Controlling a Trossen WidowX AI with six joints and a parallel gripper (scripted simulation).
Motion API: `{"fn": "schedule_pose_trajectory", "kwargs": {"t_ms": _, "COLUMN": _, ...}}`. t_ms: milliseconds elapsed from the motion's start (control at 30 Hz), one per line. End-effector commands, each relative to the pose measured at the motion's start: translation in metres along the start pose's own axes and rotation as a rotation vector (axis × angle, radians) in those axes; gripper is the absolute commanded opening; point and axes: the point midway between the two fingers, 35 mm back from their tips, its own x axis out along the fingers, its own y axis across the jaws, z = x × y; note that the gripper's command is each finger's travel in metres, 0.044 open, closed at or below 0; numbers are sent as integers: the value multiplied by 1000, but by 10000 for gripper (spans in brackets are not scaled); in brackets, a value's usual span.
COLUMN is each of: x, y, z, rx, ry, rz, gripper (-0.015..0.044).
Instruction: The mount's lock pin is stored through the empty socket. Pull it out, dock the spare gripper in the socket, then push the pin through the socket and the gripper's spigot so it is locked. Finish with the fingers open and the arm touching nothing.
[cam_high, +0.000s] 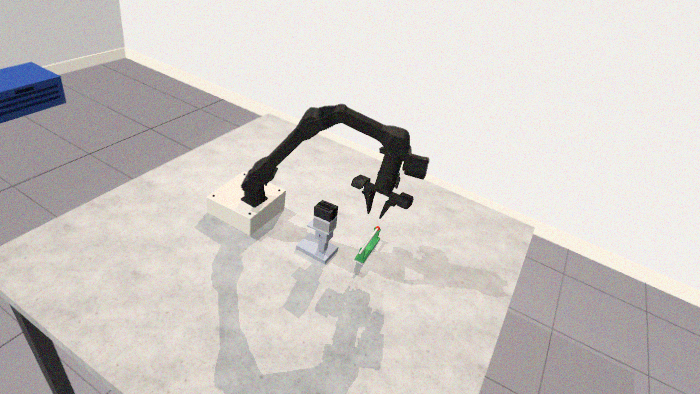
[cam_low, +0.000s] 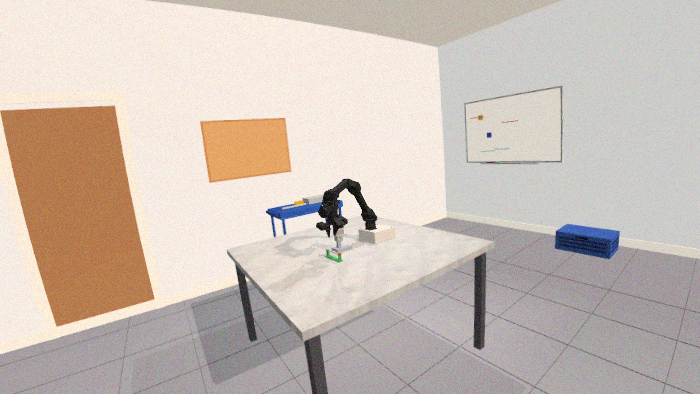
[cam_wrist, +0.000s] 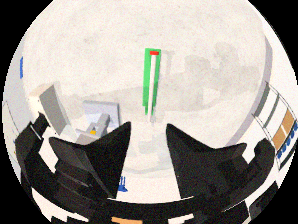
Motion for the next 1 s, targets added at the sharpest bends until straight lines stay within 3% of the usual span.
{"fn": "schedule_pose_trajectory", "kwargs": {"t_ms": 0, "x": -1, "y": -3, "z": -1, "rx": -24, "ry": 13, "rz": -9, "gripper": 180}}
{"fn": "schedule_pose_trajectory", "kwargs": {"t_ms": 467, "x": 68, "y": -3, "z": 16, "rx": -24, "ry": 13, "rz": -9, "gripper": 180}}
{"fn": "schedule_pose_trajectory", "kwargs": {"t_ms": 967, "x": 89, "y": -5, "z": 22, "rx": -24, "ry": 13, "rz": -9, "gripper": 180}}
